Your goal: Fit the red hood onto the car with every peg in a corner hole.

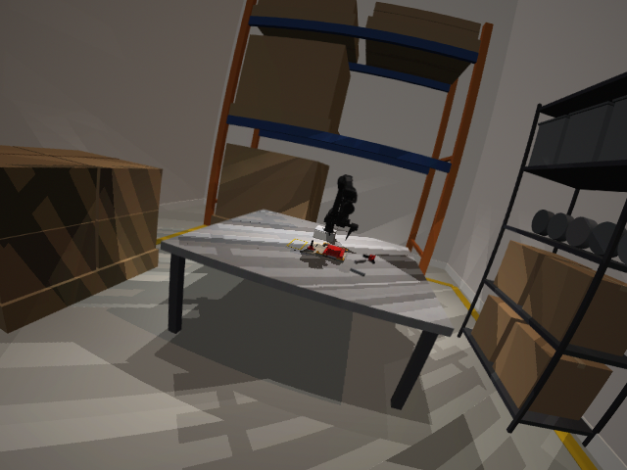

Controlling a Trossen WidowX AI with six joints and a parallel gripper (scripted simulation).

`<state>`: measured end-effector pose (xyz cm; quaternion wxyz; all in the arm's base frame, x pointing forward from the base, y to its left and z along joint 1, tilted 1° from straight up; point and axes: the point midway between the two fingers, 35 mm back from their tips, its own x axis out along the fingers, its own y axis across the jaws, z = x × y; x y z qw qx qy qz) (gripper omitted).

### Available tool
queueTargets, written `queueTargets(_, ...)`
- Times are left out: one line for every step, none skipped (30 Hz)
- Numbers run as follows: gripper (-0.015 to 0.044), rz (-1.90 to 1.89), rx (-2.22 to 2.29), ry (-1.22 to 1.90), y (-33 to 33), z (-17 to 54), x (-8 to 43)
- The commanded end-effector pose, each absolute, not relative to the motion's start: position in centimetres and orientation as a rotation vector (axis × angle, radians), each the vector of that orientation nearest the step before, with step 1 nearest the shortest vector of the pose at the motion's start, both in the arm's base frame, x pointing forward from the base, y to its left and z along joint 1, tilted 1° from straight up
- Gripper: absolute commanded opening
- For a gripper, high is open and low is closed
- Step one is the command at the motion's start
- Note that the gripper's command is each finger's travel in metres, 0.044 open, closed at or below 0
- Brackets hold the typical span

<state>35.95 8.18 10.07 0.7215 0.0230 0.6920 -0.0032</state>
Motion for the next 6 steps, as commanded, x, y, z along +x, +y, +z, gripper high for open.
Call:
queueTargets(0.044,-0.002,0.051,1.53,8.23,10.12,35.96)
queueTargets(0.044,-0.002,0.051,1.53,8.23,10.12,35.96)
queueTargets(0.044,-0.002,0.051,1.53,8.23,10.12,35.96)
queueTargets(0.044,-0.002,0.051,1.53,8.23,10.12,35.96)
queueTargets(0.044,-0.002,0.051,1.53,8.23,10.12,35.96)
queueTargets(0.044,-0.002,0.051,1.53,8.23,10.12,35.96)
